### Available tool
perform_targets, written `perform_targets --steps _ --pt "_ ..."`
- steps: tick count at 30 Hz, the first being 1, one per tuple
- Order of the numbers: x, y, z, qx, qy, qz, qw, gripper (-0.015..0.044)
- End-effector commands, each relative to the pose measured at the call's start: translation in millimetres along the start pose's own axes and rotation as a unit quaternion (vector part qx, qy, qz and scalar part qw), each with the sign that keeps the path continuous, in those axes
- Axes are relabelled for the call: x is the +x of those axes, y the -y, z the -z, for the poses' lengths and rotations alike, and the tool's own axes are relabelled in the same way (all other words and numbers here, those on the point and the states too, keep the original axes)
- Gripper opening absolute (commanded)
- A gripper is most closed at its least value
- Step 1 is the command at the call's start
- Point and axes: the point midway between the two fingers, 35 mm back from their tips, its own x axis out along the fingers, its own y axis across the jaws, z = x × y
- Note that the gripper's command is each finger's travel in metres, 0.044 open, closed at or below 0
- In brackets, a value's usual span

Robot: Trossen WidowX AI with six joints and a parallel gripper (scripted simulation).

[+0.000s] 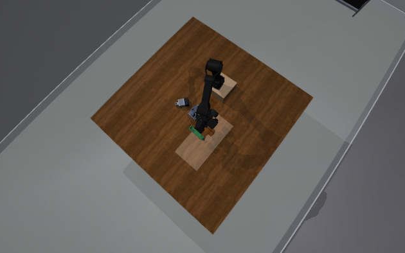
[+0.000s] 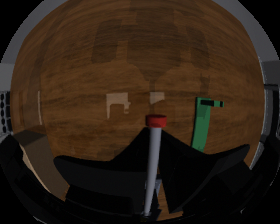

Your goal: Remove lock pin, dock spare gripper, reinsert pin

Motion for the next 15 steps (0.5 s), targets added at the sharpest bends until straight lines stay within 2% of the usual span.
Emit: perform_targets --steps 1,15 --pt "0.8 1.0 -3.3 0.003 -0.003 0.000 1.000 0.0000" --pt "-0.3 1.1 -15.7 0.002 -0.005 0.001 1.000 0.0000"
